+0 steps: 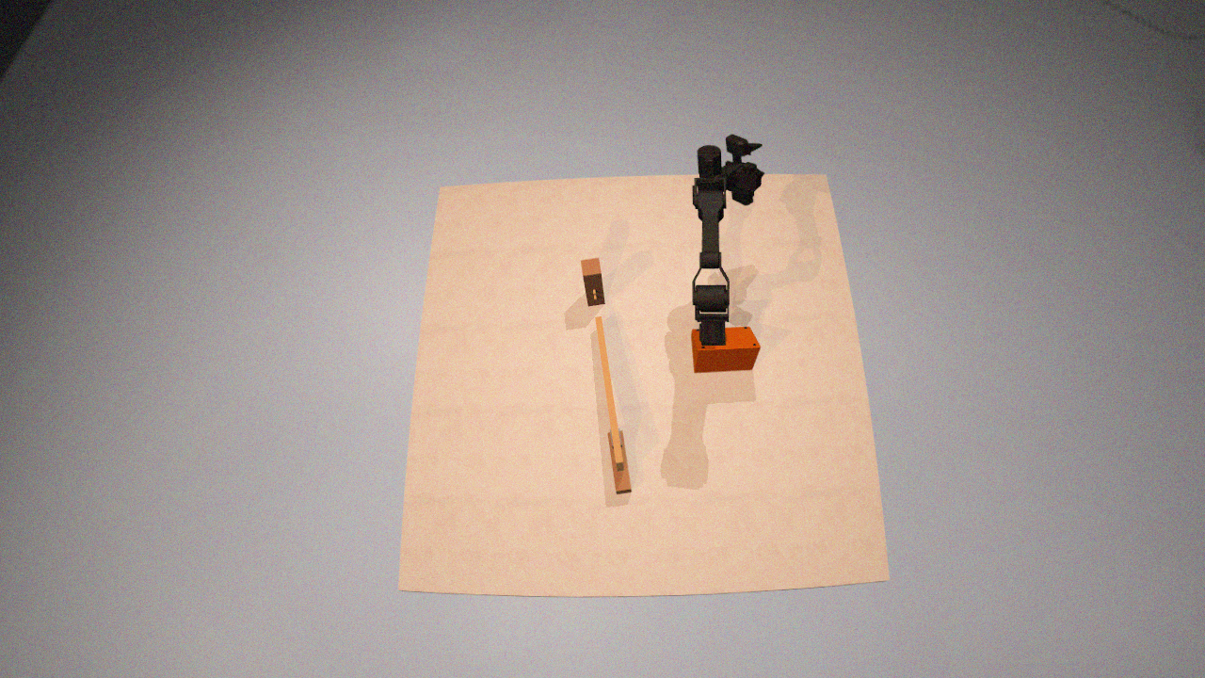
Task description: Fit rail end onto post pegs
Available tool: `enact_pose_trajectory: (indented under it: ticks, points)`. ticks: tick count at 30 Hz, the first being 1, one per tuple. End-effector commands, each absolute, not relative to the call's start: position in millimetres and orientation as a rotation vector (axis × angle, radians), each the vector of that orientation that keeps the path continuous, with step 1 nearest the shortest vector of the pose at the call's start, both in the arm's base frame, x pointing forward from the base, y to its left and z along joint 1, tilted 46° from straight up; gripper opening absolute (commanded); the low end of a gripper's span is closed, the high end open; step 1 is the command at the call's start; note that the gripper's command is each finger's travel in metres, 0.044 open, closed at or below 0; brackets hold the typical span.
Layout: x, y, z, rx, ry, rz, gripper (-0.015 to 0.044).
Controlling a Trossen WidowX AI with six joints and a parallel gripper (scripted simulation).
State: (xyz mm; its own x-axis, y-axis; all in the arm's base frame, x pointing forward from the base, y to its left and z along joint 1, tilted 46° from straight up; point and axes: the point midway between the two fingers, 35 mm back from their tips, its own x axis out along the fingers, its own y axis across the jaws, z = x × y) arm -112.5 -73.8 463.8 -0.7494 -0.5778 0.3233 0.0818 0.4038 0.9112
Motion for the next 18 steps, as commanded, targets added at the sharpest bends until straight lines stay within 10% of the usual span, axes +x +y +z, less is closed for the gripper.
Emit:
enact_pose_trajectory:
  ticks: [1, 18]
  points:
    - [-112.3, -74.5, 463.8, 0.423, -2.041, -1.376, 0.0426]
    - [-23.1, -198.9, 445.1, 0.725, -1.249, -1.518, 0.0440]
